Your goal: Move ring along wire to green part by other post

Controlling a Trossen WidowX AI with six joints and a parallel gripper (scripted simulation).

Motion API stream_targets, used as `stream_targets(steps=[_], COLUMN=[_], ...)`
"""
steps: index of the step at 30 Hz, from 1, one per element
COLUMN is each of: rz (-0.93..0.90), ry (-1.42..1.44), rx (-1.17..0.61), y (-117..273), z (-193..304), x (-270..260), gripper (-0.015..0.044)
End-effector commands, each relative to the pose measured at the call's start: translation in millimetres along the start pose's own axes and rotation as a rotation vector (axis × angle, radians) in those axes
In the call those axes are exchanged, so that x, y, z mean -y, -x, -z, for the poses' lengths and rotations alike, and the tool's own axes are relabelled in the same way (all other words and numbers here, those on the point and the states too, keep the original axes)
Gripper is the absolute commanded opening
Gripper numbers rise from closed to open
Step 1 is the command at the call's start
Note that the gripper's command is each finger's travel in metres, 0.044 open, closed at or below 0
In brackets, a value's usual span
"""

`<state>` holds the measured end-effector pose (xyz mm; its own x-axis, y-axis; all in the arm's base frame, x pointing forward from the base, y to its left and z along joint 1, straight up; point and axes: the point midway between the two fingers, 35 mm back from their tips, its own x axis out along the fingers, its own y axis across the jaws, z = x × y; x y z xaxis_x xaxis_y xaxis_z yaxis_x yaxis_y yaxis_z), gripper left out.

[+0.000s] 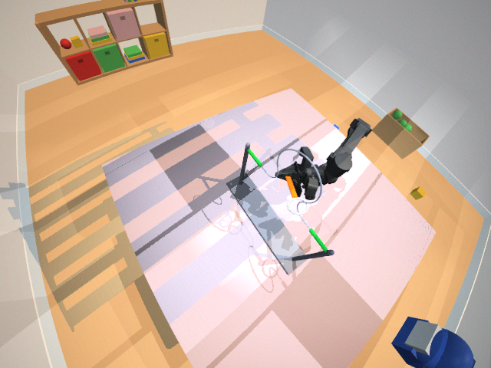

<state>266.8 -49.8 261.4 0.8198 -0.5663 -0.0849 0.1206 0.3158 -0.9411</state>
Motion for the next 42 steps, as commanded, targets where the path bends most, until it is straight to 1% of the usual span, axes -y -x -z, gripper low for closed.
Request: stream_targets(steps=[1,6,15,28,42], rz=[-0.046,-0.114,-0.220,-0.383,-0.527], ry=[-0.072,-0.178,-0.379,-0.653,-0.896], rx=[-0.011,-0.019,0.036,0.007,-0.024], y=[2,5,5,24,48], z=[0,-2,-13,-36,-68], x=[-13,-32,-67,-107,-135], gripper=[-0.0150,-0.0150,-0.0150,-0.0150,-0.0150])
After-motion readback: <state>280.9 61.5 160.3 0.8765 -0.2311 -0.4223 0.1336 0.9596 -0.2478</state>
